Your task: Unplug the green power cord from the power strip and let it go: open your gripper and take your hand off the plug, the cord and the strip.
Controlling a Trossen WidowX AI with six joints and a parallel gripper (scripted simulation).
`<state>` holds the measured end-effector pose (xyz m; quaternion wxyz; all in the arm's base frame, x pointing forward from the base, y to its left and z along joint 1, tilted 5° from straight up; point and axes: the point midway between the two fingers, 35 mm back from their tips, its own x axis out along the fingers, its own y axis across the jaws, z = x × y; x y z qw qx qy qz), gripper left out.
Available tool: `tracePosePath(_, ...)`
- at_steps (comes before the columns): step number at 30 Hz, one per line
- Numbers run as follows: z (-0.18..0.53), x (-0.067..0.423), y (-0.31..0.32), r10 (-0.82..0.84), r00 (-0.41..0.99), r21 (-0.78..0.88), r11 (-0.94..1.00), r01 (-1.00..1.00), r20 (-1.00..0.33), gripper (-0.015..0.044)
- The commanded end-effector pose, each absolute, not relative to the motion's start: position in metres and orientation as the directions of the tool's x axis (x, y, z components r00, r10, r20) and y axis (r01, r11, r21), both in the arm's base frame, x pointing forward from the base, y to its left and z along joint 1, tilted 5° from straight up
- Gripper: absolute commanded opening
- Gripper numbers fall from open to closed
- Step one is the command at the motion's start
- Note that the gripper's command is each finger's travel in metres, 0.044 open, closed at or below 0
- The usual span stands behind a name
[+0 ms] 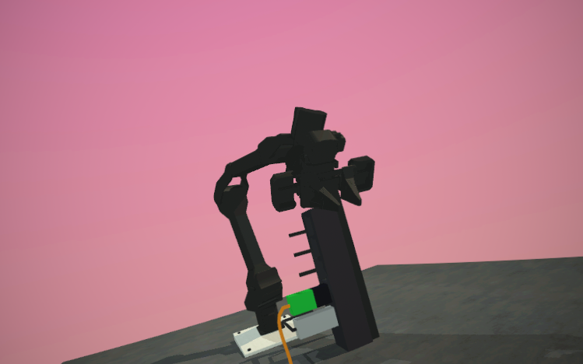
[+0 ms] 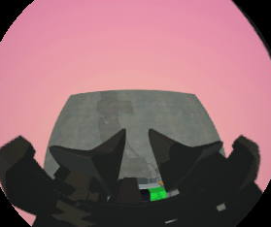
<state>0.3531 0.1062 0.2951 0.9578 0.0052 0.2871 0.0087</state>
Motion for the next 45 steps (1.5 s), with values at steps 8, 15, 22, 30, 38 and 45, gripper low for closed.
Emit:
tracePosePath(8, 0.199, 0.293, 0.013, -0.075, 0.416, 0.295, 0.593, 0.749, -0.906, 0.016)
tracePosePath(15, 0.17, 0.243, -0.012, -0.018, 0.146, 0.143, 0.09, 0.986, -0.989, 0.016)
tracePosePath(22, 0.167, 0.235, -0.014, -0.003, 0.108, 0.108, 0.011, 0.994, -0.994, 0.016)
tracePosePath(30, 0.167, 0.235, -0.014, -0.003, 0.108, 0.108, 0.011, 0.994, -0.994, 0.016)
tracePosePath(38, 0.168, 0.237, -0.009, -0.003, 0.108, 0.107, 0.011, 0.994, -0.994, 0.016)
tracePosePath(45, 0.168, 0.237, 0.003, -0.002, 0.107, 0.107, 0.011, 0.994, -0.994, 0.016)
